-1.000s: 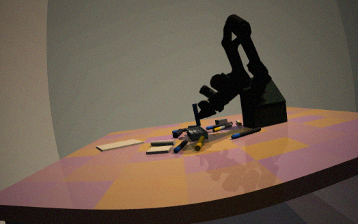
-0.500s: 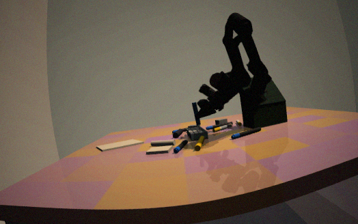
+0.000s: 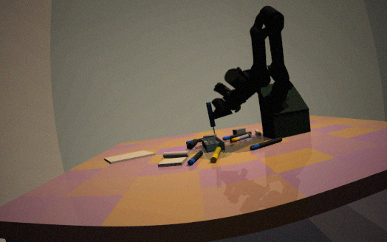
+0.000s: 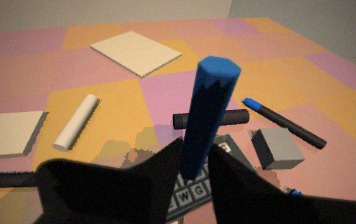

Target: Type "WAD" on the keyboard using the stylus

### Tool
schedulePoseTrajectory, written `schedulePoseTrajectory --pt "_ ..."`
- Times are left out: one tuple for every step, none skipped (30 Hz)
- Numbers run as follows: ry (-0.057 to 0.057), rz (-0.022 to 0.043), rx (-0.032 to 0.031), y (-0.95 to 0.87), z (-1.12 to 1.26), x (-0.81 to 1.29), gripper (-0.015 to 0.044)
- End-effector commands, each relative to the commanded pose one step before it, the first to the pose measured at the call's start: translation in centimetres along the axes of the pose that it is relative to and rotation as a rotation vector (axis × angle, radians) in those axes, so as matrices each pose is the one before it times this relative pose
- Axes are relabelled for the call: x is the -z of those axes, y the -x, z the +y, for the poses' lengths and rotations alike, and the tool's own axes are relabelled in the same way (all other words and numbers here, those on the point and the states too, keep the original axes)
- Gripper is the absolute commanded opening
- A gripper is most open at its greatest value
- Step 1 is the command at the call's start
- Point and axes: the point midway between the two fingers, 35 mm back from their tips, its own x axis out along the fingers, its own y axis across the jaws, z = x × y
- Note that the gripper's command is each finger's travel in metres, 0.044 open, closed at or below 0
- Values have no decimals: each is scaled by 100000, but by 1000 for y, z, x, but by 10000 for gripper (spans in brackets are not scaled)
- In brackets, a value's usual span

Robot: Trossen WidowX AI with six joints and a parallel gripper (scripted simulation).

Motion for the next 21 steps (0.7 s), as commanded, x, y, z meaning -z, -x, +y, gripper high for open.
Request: schedulePoseTrajectory --pt "0 0 0 0 0 0 84" --pt "0 0 0 0 0 0 78" --pt "0 0 0 0 0 0 71" --pt "0 0 0 0 0 0 64" --pt "0 0 0 0 0 0 58" --pt "0 0 0 0 0 0 51" --pt "0 0 0 0 0 0 44" --pt "-1 -25 24 9 39 12 18" --pt "-2 -51 48 19 79 23 0" --pt "-3 -80 70 31 121 36 0" --pt "-3 -106 86 42 156 46 0" --pt "-3 -136 98 56 192 57 0" --pt "-3 -167 105 72 226 67 0" --pt "-2 -189 102 85 245 74 0" --pt "-2 -201 91 94 250 76 0" --pt "-1 -211 77 102 251 76 0" --pt "-1 -219 64 110 251 77 0" --pt "0 -228 50 118 251 77 0" --pt "0 -236 36 126 251 77 0" --pt "0 -244 22 134 250 77 0" --pt "-1 -252 8 142 250 77 0"
